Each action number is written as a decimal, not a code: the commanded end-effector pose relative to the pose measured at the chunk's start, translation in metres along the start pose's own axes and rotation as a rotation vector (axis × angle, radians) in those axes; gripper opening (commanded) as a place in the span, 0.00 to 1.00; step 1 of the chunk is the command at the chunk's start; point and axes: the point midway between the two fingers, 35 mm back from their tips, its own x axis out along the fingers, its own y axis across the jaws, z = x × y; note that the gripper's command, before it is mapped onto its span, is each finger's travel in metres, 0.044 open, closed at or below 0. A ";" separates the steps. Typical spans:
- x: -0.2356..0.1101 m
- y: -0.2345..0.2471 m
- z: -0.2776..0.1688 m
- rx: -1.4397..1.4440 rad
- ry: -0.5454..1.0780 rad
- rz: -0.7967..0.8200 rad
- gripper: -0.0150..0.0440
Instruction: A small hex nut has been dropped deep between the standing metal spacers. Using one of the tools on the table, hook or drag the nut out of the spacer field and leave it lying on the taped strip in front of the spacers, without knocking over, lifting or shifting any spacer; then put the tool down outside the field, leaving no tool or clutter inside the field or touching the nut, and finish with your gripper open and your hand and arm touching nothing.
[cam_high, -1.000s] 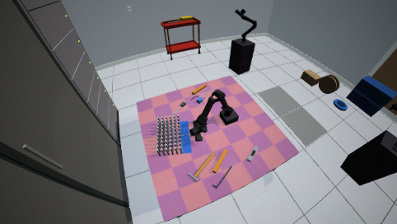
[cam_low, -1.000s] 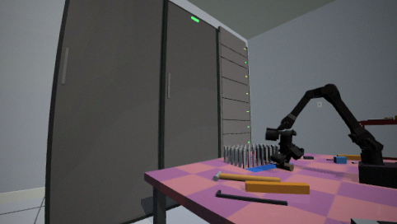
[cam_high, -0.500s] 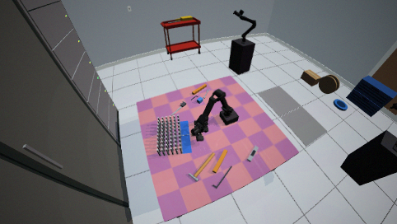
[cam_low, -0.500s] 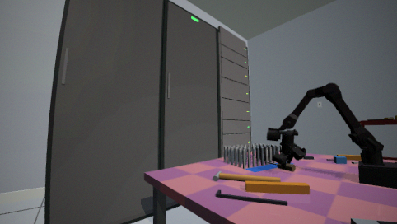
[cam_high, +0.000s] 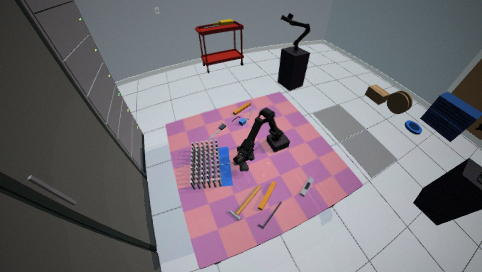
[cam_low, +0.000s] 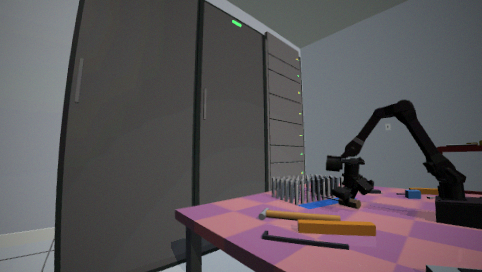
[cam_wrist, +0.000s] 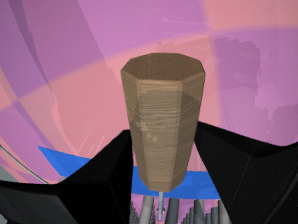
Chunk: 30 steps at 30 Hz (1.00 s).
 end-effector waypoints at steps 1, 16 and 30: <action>-0.001 0.001 0.003 0.001 0.005 0.005 0.25; -0.004 0.001 0.013 0.001 0.004 0.005 0.25; -0.006 0.001 0.023 0.001 0.003 0.005 0.25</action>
